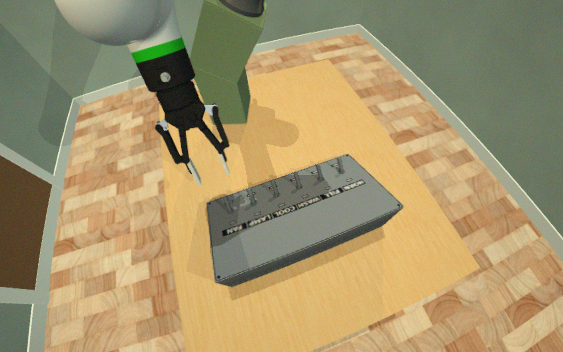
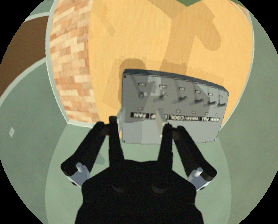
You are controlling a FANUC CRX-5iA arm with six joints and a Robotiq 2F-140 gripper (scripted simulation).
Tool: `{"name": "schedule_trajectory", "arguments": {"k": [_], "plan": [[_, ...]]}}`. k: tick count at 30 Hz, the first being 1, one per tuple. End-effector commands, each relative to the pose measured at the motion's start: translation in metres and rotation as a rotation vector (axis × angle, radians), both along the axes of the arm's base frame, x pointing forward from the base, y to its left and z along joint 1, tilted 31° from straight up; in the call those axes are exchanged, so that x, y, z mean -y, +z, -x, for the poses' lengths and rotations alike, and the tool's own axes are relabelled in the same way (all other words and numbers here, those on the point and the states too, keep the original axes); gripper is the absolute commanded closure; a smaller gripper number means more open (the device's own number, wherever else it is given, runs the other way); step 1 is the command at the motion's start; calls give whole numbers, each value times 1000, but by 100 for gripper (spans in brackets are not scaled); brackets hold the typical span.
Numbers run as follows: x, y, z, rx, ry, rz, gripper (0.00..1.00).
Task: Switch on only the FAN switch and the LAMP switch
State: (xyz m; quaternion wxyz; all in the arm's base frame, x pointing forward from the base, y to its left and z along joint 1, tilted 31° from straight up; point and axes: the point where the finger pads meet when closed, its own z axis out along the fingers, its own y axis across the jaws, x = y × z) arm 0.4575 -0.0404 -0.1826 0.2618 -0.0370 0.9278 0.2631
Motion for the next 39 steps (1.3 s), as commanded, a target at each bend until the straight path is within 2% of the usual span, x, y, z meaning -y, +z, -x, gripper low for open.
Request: {"name": "schedule_trajectory", "arguments": {"k": [1, 3, 4, 13, 25, 39], "plan": [[2, 14, -24, -5, 2, -1, 56], [2, 16, -27, -6, 2, -1, 56], [2, 16, -27, -6, 2, -1, 0], [-2, 10, -31, -6, 2, -1, 0], [-26, -24, -52, -6, 2, -1, 0], [-33, -35, -59, -6, 2, -1, 0]]}}
